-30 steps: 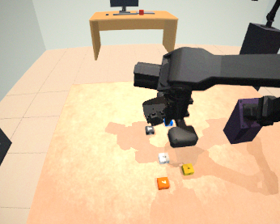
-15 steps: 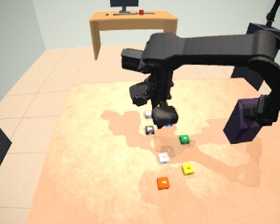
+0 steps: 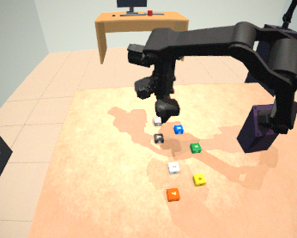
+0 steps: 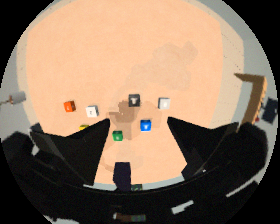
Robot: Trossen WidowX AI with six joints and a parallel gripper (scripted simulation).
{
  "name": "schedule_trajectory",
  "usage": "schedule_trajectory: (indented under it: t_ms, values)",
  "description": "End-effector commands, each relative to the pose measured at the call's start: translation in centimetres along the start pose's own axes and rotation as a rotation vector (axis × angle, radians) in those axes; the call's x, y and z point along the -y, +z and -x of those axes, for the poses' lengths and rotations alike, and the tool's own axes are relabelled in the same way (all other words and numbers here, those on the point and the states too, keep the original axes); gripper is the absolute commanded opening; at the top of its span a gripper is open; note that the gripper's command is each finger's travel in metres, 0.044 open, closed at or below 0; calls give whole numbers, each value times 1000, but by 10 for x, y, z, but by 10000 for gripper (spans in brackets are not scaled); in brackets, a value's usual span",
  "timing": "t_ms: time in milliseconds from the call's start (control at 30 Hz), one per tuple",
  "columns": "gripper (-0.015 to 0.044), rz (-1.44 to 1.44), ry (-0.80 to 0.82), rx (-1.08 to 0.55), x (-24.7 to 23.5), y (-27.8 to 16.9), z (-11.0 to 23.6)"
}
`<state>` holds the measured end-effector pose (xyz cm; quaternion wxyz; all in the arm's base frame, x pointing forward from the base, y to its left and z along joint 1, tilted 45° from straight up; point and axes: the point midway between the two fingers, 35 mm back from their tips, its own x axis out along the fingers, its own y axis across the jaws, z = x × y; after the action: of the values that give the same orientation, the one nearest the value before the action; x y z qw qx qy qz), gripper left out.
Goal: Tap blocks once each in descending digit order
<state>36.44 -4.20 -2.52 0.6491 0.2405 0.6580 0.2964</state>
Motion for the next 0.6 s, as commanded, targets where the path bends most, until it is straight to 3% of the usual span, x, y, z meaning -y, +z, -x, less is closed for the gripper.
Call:
schedule_trajectory:
  t_ms: [0, 367, 567]
  values:
    - [400, 6, -3, 2, 1, 1, 1]
    - [400, 6, -3, 2, 3, 1, 1]
    - [400, 7, -7, 2, 78, -5, 2]
